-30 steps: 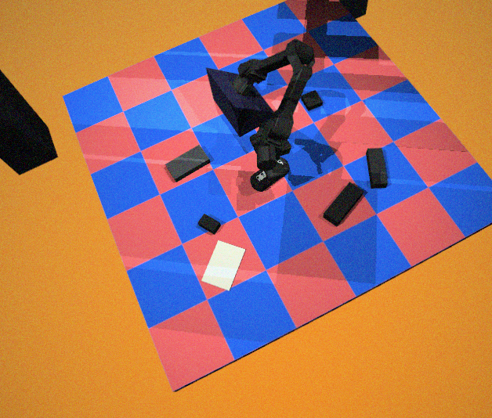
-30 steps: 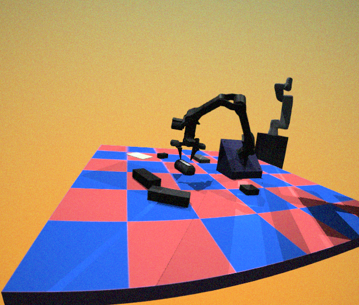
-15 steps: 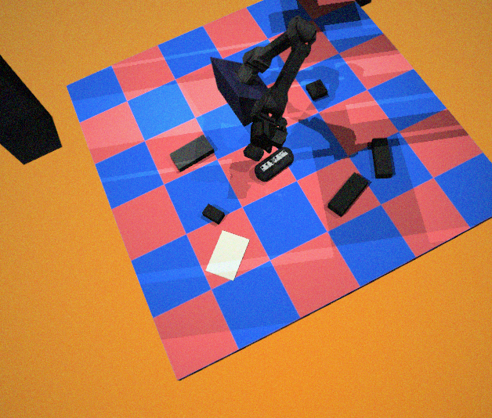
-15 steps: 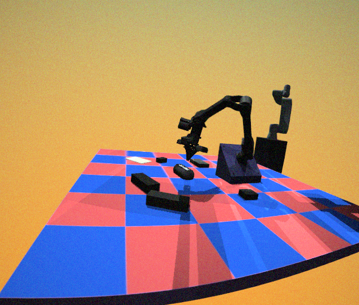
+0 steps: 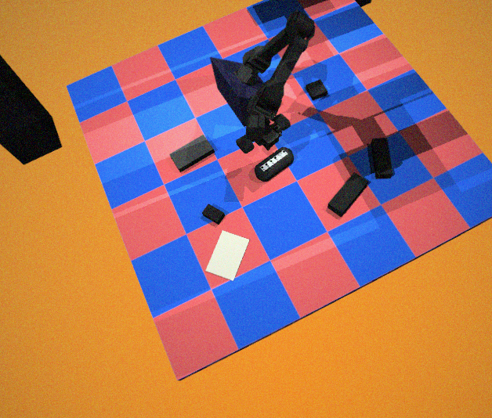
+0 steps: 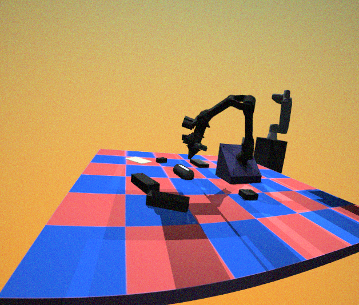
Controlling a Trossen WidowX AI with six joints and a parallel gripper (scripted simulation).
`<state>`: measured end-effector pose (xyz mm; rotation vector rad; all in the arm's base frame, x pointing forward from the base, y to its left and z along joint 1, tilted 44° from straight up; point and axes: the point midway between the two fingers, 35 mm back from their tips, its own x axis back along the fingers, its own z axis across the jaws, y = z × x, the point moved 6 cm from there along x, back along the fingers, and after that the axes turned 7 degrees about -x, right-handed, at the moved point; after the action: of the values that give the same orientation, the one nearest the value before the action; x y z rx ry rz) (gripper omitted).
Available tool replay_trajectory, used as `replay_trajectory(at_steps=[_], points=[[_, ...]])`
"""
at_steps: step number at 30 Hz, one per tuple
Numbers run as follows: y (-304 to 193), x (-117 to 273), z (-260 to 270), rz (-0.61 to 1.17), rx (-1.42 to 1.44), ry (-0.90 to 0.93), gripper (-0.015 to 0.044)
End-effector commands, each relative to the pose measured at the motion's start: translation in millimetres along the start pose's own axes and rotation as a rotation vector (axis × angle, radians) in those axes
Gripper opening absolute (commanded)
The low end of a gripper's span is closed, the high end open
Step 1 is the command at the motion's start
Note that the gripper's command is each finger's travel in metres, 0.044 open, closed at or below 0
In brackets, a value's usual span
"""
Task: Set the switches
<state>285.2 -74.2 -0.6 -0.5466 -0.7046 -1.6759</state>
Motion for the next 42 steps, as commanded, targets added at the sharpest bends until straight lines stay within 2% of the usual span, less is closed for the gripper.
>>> replay_trajectory(at_steps=[1,8,12,25,37,42], points=[[0,1,1,-0.005,-0.008,0.003,0.0],[0,1,1,-0.005,-0.008,0.003,0.0],[4,0,-2,0.009,0.082,0.0,0.0105],[35,-9,-23,0.136,0.88,0.037,0.044],[57,-20,-41,0.227,1.603,0.175,0.044],[58,-21,-42,0.23,1.642,0.185,0.044]])
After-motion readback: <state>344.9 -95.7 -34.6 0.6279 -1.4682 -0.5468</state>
